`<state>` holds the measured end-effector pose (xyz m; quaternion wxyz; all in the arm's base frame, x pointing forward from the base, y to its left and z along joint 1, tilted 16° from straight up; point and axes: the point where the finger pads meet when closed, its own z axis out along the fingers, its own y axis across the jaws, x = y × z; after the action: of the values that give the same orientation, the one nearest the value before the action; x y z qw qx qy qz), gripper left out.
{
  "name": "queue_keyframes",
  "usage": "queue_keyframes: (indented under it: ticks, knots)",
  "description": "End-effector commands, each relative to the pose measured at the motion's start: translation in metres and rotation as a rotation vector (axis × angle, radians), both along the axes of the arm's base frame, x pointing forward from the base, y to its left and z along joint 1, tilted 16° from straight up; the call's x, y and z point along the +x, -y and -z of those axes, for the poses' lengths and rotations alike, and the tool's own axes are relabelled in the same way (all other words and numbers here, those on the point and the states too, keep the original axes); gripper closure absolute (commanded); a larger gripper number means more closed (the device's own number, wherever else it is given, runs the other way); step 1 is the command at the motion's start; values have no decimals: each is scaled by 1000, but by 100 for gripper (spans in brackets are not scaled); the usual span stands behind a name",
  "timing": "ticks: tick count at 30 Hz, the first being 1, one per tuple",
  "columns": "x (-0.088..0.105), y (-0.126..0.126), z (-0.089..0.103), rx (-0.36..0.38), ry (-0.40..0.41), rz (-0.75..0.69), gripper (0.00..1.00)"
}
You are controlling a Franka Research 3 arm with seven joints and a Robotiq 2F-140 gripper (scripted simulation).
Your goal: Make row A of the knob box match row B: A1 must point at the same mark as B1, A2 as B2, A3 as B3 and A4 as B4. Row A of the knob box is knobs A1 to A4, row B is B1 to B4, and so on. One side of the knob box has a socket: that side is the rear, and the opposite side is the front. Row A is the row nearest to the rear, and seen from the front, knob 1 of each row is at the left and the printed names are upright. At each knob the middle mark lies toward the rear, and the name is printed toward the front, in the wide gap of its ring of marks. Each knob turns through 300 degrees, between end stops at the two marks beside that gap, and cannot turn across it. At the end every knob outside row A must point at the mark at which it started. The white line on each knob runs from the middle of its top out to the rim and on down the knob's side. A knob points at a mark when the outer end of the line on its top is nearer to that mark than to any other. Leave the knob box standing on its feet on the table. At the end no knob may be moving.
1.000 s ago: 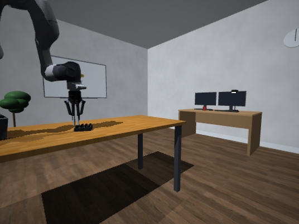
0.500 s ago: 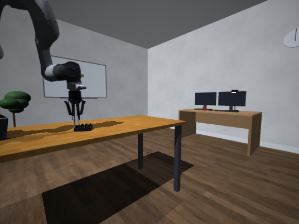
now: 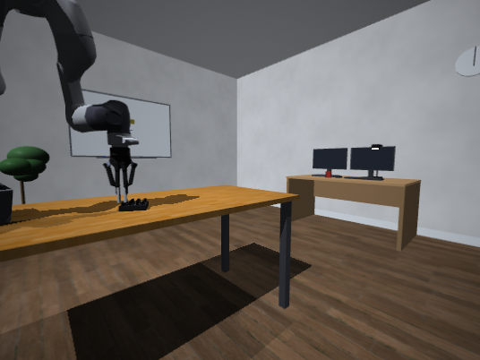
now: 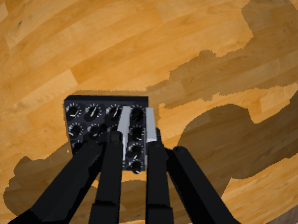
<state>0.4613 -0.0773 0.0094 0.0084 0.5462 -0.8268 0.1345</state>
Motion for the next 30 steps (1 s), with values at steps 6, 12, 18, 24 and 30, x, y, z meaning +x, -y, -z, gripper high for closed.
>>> queue_keyframes:
  ticks: [6,12,18,24,30]
  knots:
    - [2,1,7,2,5,7,88]
    - [2,1,8,2,5,7,88]
    - [2,1,9,2,5,7,88]
    - [2,1,9,2,5,7,88]
    - [2,1,9,2,5,7,88]
